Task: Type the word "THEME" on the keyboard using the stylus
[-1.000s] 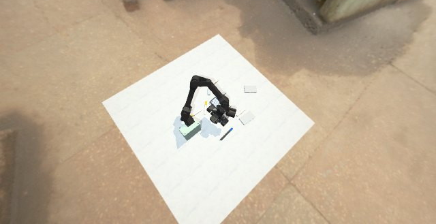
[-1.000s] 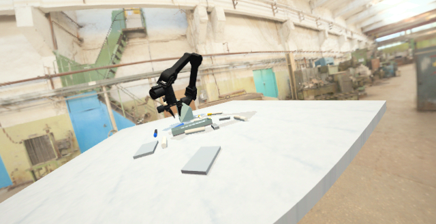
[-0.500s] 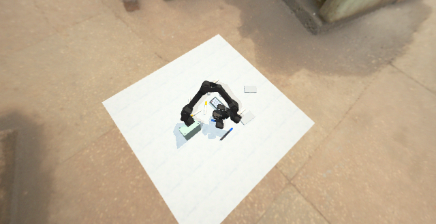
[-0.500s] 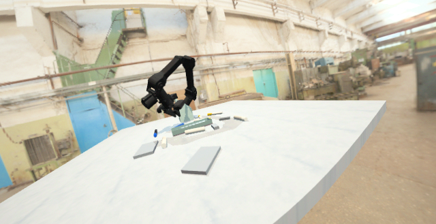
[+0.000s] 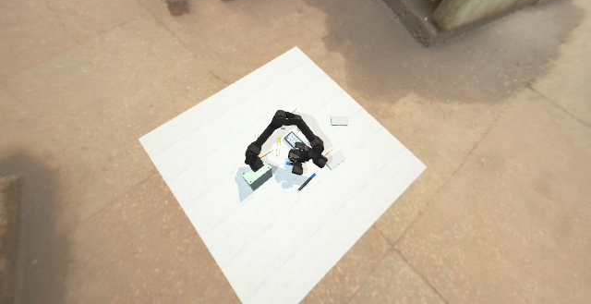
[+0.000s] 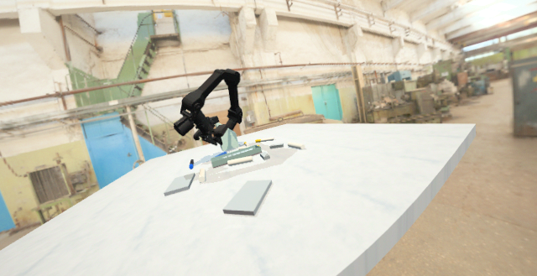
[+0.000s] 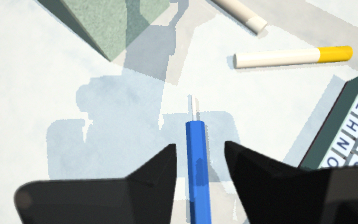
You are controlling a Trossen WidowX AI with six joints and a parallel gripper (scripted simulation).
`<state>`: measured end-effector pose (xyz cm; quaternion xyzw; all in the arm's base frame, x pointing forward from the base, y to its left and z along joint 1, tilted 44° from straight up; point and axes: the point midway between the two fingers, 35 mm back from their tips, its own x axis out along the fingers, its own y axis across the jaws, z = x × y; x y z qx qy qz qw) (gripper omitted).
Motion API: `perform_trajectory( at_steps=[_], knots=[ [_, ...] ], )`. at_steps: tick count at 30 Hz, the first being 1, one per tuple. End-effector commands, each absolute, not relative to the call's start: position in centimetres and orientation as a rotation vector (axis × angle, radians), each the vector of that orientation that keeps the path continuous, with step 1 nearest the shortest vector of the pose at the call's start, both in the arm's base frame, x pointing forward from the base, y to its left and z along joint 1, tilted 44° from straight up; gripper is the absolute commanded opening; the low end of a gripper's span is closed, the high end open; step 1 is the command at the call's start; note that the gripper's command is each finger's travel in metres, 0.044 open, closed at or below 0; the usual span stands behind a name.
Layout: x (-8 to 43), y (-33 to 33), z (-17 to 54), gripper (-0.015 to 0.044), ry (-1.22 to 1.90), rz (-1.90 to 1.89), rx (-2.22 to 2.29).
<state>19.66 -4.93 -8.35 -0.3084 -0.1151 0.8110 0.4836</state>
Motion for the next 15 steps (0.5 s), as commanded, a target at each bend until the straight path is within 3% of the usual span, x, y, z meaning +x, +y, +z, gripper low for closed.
perform_trajectory(
  at_steps=[1, 15],
  knots=[
    [19.71, -4.69, -8.58, 0.0150, -0.277, 1.973, -0.747],
    [19.74, -3.96, -9.38, 0.0150, -0.278, 1.973, -0.747]
  ],
)
